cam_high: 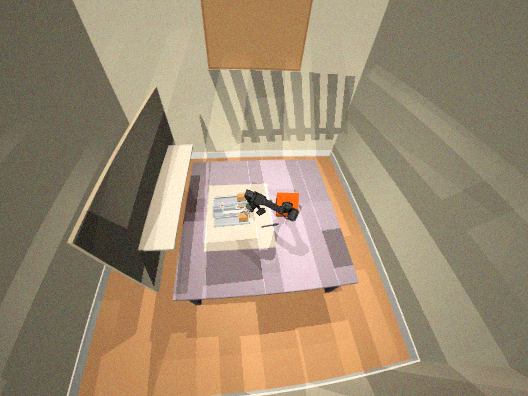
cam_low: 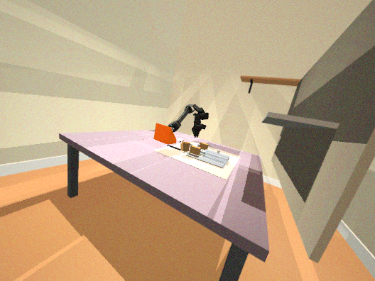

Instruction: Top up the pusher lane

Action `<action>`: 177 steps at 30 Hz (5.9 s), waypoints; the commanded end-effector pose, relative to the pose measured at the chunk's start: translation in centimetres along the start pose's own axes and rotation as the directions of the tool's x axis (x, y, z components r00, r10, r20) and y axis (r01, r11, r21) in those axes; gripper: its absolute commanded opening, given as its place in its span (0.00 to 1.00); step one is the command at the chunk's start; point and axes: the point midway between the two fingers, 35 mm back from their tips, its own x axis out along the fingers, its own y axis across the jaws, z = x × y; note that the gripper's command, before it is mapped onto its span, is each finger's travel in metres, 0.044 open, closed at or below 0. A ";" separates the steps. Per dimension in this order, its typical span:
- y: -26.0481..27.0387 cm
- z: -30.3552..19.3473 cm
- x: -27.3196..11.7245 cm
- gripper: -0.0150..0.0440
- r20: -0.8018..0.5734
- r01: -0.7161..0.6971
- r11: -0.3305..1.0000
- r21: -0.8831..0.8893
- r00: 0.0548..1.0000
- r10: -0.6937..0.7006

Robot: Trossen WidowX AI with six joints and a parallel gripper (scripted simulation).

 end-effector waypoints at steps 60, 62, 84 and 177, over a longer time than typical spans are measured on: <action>3.1 -11.2 6.8 0.51 -0.082 -0.153 0.804 0.575 0.967 0.242; 3.1 -11.2 6.8 0.49 -0.082 -0.153 0.804 0.575 0.967 0.242; 1.4 -10.0 -3.3 0.25 -0.087 -0.147 0.804 0.577 0.967 0.239; -5.1 0.1 6.5 0.25 -0.078 -0.162 0.834 0.527 0.968 0.238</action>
